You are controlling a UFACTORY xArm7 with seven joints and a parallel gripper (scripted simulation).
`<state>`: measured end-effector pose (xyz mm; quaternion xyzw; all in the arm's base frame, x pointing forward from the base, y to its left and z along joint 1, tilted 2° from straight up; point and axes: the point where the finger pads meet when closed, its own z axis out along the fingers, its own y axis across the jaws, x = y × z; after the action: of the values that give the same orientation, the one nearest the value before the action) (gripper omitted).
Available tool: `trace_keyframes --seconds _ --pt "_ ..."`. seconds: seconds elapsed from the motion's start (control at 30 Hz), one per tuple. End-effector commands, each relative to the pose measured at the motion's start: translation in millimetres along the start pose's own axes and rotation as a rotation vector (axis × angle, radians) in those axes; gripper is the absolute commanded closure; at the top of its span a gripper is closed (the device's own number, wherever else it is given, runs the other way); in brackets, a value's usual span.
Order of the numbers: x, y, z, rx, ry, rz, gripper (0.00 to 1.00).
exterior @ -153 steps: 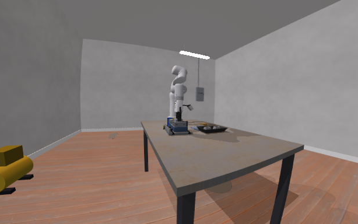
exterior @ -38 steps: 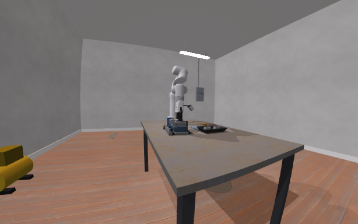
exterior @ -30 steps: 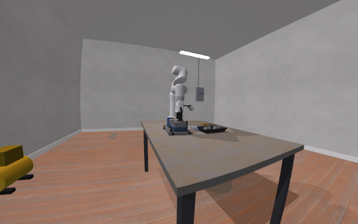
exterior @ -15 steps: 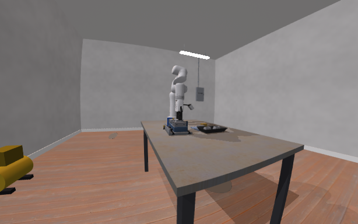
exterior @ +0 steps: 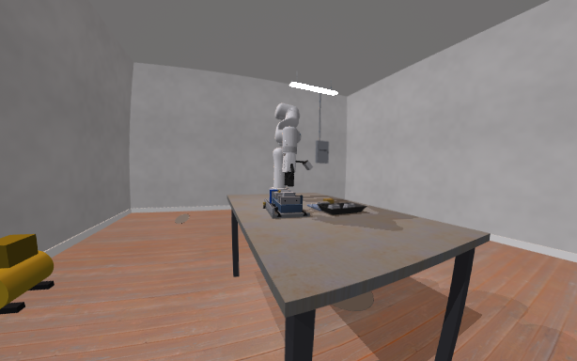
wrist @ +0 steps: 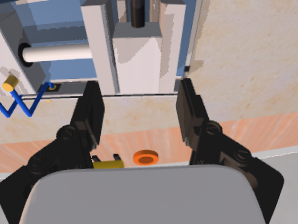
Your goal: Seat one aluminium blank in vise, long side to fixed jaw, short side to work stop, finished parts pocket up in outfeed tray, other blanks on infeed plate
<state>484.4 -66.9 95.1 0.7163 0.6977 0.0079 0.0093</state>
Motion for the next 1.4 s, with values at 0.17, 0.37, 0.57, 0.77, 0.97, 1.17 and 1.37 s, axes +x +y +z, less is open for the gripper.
trace_keyframes --seconds 0.17,0.37,0.57,0.77,0.97,1.17,1.37 --pt "0 1 -23.3 -0.002 -0.001 0.0 0.31" --pt "0 1 -32.4 -0.002 -0.001 0.0 0.31" --pt "0 1 -34.5 -0.002 -0.001 0.0 0.31" --pt "0 1 -34.7 -0.002 -0.001 0.0 1.0" --pt "0 1 -34.7 -0.002 -0.001 0.0 1.0" --pt "0 1 -34.7 -0.002 -0.001 0.0 1.0" --pt "0 1 -34.7 -0.002 -0.001 0.0 1.0"
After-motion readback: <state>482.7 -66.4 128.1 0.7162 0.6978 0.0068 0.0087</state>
